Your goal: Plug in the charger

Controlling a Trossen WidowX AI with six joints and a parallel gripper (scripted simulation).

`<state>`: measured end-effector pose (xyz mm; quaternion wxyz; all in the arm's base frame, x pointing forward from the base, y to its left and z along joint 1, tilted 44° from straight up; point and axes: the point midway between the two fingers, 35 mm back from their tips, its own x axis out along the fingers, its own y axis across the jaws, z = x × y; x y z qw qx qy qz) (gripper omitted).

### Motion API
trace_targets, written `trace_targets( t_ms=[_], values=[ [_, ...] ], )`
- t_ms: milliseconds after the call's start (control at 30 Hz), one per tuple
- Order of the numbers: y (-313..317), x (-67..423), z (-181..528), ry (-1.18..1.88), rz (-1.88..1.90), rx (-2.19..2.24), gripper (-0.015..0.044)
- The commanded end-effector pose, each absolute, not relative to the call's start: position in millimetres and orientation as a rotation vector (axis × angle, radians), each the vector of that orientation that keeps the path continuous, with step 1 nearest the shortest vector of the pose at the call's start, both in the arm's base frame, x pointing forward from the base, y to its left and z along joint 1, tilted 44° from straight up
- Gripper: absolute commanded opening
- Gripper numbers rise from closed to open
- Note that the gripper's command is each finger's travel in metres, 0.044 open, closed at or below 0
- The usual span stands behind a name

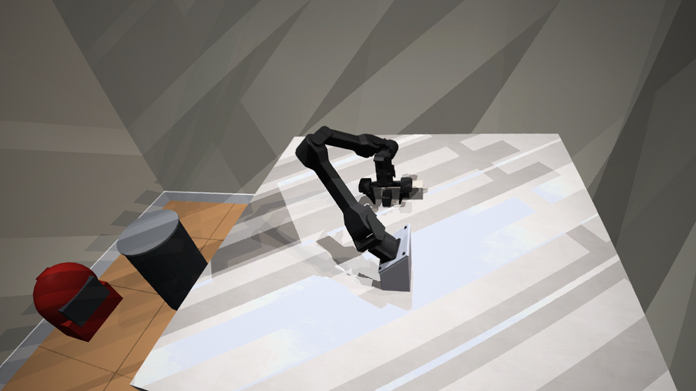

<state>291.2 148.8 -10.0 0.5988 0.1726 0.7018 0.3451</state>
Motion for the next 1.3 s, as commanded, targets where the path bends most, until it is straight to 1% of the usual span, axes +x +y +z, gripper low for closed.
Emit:
trace_targets(
  t_ms=[0,1267],
  values=[
    [148,288,-6,1.612,0.807,0.4,0.044],
    [139,249,-10,1.612,0.807,0.4,0.044]
  ],
)
